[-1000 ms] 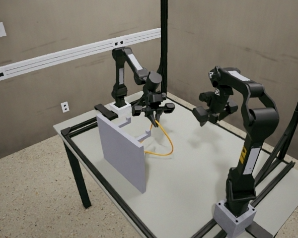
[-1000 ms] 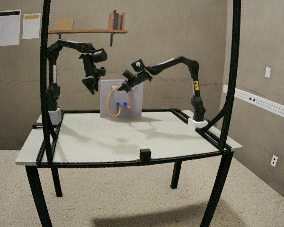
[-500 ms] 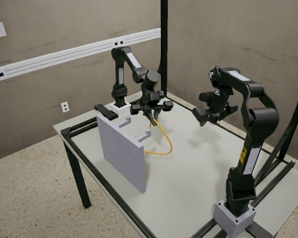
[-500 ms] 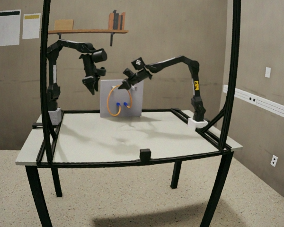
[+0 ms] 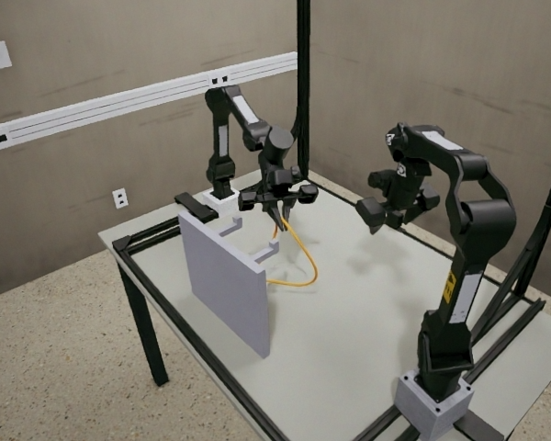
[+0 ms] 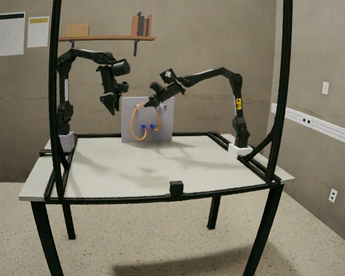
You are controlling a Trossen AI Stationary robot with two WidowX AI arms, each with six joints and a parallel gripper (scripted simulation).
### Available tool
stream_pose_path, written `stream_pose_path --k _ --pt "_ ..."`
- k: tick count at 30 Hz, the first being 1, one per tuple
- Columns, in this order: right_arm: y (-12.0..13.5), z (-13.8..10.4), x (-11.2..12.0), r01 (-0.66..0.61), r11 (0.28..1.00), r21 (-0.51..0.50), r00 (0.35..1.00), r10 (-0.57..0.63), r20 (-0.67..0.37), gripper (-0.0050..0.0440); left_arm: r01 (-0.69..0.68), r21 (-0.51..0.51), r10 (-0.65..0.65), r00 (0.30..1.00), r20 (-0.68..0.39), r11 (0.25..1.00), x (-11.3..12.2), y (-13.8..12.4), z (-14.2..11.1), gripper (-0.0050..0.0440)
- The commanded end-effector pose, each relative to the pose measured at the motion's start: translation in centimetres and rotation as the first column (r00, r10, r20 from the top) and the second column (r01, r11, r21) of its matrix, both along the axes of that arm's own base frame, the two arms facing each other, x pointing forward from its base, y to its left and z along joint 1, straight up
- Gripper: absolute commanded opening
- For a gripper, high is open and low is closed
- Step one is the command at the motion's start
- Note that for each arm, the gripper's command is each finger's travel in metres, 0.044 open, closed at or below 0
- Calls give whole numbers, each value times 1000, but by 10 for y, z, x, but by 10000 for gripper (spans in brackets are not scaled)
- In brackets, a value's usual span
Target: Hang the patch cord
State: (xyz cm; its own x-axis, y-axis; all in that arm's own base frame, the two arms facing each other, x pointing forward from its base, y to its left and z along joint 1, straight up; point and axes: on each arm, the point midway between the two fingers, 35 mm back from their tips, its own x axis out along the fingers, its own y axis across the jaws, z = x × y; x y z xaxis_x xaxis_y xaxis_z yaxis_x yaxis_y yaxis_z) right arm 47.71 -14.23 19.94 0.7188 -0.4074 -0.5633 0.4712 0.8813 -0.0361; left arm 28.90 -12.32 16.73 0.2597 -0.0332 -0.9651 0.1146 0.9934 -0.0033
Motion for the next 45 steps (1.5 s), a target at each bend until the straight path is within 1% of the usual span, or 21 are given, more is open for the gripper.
stream_pose_path --k 1,10,45 --pt "-1 28 0 6 1000 -4 998 -5 59 25 0 -7 0 1000 21 1000 -1 0 7 440" --pt "-4 33 -3 11 1000 8 998 -12 64 25 0 -7 0 1000 21 1000 -1 0 7 440" --pt "-6 37 -5 20 999 27 998 -21 63 25 0 -7 0 1000 21 1000 -1 0 7 440"
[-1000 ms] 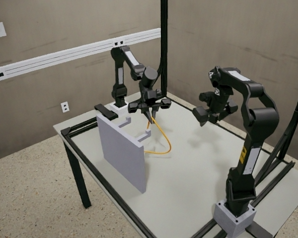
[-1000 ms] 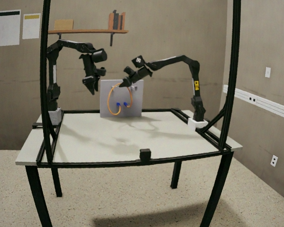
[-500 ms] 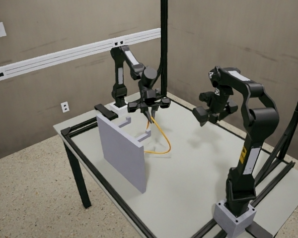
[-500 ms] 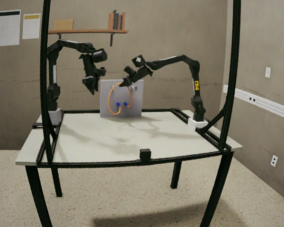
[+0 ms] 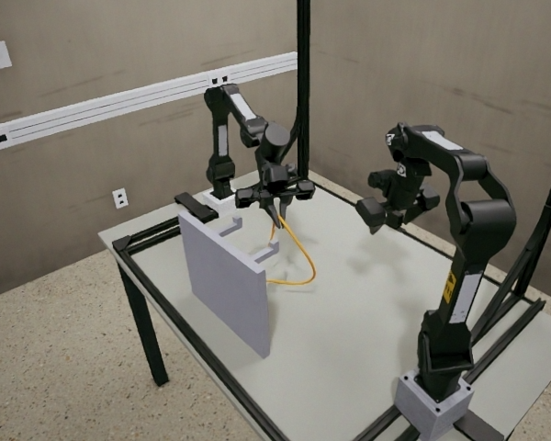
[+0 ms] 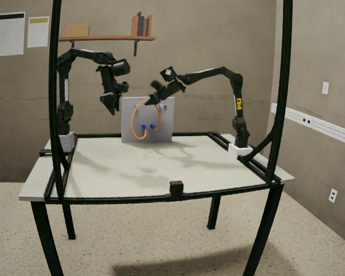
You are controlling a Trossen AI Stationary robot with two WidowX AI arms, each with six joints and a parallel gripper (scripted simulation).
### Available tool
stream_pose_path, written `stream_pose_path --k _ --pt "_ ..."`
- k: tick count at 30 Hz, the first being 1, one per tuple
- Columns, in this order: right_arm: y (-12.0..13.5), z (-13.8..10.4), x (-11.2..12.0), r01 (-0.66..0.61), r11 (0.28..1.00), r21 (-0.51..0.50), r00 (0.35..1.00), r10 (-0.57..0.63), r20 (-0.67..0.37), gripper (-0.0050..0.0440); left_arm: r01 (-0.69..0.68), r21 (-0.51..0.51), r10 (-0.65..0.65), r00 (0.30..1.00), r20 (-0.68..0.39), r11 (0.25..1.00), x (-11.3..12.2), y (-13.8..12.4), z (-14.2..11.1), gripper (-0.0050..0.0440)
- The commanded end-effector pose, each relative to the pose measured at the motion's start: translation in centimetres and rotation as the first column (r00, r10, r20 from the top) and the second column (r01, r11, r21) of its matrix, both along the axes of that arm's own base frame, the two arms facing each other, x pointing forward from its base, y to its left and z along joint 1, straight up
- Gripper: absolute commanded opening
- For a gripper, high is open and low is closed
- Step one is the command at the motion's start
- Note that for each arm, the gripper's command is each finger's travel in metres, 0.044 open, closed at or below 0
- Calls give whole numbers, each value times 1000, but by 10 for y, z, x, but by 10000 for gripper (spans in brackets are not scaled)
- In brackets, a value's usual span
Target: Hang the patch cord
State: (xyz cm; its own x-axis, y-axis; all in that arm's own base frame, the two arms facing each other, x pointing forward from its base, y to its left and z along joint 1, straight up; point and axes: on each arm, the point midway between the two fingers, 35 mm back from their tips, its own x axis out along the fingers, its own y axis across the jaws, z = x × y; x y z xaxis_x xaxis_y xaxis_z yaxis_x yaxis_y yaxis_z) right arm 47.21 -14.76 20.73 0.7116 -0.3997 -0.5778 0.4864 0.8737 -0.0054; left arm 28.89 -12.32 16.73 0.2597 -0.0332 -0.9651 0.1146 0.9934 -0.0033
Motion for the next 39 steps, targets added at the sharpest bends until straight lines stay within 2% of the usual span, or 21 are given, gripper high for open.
stream_pose_path --k 1,33,39 --pt "-1 30 -1 5 1000 -9 998 -4 64 25 0 -7 0 1000 21 1000 -1 0 7 440" --pt "-2 30 -1 5 1000 -9 998 -5 65 25 0 -7 0 1000 21 1000 -1 0 7 440" --pt "-2 24 -4 4 1000 -7 999 -4 52 25 0 -7 0 1000 21 1000 -1 0 7 440"
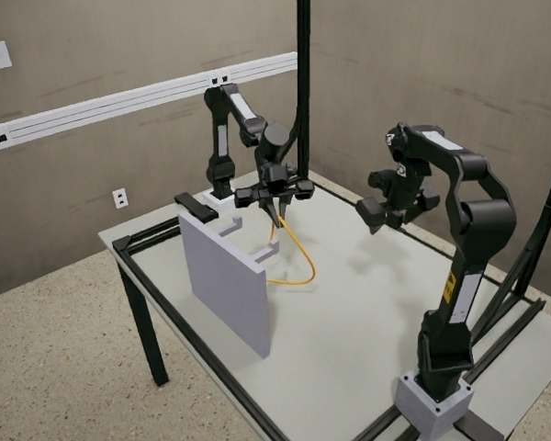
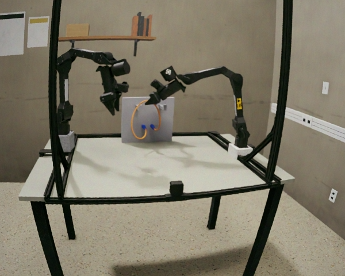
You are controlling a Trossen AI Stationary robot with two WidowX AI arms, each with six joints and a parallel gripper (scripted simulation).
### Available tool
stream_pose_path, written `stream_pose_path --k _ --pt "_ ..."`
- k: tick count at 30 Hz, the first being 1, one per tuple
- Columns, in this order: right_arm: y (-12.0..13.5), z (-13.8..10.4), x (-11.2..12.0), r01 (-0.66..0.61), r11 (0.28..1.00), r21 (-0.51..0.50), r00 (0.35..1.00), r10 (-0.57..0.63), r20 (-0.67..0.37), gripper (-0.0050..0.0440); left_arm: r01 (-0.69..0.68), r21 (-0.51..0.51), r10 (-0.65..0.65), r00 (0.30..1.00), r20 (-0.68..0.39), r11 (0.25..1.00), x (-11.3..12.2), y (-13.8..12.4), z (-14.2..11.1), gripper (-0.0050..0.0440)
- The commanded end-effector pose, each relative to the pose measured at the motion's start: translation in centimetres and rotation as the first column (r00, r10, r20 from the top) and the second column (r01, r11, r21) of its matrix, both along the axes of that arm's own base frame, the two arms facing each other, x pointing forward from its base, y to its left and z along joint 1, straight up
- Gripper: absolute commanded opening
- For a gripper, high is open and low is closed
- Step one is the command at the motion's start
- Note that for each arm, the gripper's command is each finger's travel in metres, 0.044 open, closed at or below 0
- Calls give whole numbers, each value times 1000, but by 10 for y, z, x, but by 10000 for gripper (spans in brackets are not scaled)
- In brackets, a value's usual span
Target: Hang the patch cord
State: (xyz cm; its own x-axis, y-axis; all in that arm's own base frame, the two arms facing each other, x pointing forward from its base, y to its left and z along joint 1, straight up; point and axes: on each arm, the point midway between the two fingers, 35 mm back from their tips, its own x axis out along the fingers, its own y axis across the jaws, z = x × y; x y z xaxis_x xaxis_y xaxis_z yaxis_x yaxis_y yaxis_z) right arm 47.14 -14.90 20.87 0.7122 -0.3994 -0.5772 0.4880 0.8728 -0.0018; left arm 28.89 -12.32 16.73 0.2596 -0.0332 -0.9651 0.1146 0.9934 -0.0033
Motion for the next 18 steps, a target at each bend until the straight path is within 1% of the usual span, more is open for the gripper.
stream_pose_path --k 1,4,18 --pt "-1 23 -3 2 1000 -10 999 -2 49 25 0 -7 0 1000 21 1000 -1 0 7 440" --pt "-1 17 -5 1 1000 -8 999 0 36 25 0 -7 0 1000 21 1000 -1 0 7 440" --pt "-6 17 -12 -1 1000 -10 999 2 36 25 0 -7 0 1000 21 1000 -1 0 7 440"
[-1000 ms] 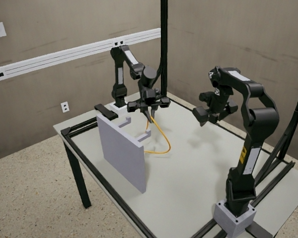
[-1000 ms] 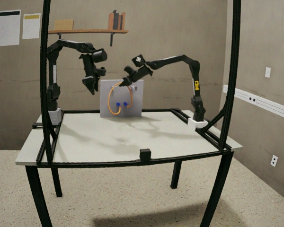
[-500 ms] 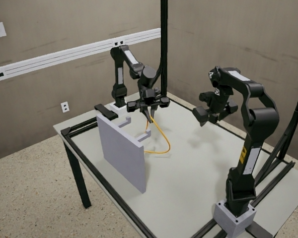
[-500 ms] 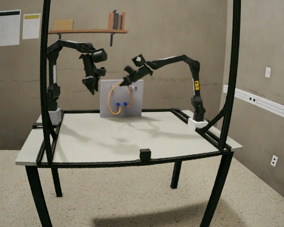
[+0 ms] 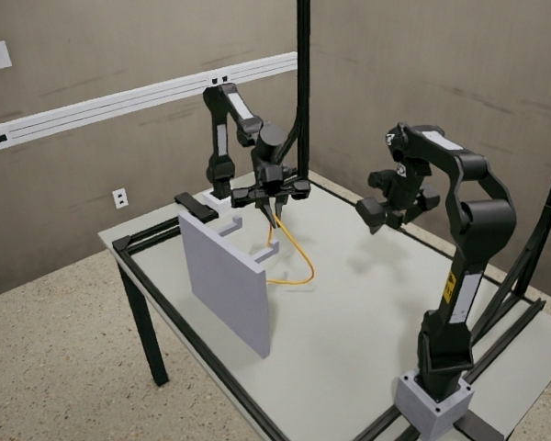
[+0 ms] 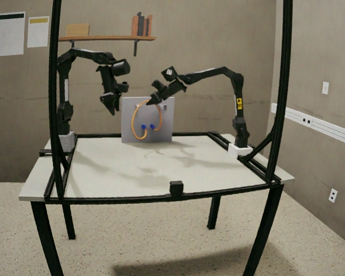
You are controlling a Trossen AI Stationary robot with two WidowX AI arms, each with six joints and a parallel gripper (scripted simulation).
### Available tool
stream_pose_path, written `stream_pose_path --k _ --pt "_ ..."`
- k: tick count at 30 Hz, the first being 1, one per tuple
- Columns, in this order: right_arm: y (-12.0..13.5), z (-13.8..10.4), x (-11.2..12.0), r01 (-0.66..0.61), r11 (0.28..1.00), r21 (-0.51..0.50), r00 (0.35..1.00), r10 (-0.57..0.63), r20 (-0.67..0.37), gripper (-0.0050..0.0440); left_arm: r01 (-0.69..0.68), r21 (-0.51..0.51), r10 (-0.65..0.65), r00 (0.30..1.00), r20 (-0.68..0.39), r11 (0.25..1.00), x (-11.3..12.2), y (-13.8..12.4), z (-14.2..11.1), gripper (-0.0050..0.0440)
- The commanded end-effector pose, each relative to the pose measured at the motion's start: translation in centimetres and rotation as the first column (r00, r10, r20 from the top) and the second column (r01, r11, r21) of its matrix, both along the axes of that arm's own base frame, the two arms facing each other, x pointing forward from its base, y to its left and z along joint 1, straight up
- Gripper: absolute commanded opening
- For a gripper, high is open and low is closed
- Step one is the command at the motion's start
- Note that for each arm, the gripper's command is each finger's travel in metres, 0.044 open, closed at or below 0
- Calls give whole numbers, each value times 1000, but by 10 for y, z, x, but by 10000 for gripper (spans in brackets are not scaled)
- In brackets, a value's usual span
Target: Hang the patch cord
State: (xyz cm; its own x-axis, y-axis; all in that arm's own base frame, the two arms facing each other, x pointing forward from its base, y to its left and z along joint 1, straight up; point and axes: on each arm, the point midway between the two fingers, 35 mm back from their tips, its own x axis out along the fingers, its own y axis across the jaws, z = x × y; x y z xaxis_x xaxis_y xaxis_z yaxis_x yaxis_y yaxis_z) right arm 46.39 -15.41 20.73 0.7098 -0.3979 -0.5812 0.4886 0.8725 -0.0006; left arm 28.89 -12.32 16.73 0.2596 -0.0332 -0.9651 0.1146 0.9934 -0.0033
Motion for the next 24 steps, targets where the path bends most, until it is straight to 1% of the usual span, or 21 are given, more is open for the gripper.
stream_pose_path --k 1,24 --pt "-2 18 -5 -1 1000 -14 999 1 39 25 0 -7 0 1000 21 1000 -1 0 7 440" --pt "-15 15 -26 -2 1000 -14 999 2 38 25 0 -7 0 1000 21 1000 -1 0 7 440"
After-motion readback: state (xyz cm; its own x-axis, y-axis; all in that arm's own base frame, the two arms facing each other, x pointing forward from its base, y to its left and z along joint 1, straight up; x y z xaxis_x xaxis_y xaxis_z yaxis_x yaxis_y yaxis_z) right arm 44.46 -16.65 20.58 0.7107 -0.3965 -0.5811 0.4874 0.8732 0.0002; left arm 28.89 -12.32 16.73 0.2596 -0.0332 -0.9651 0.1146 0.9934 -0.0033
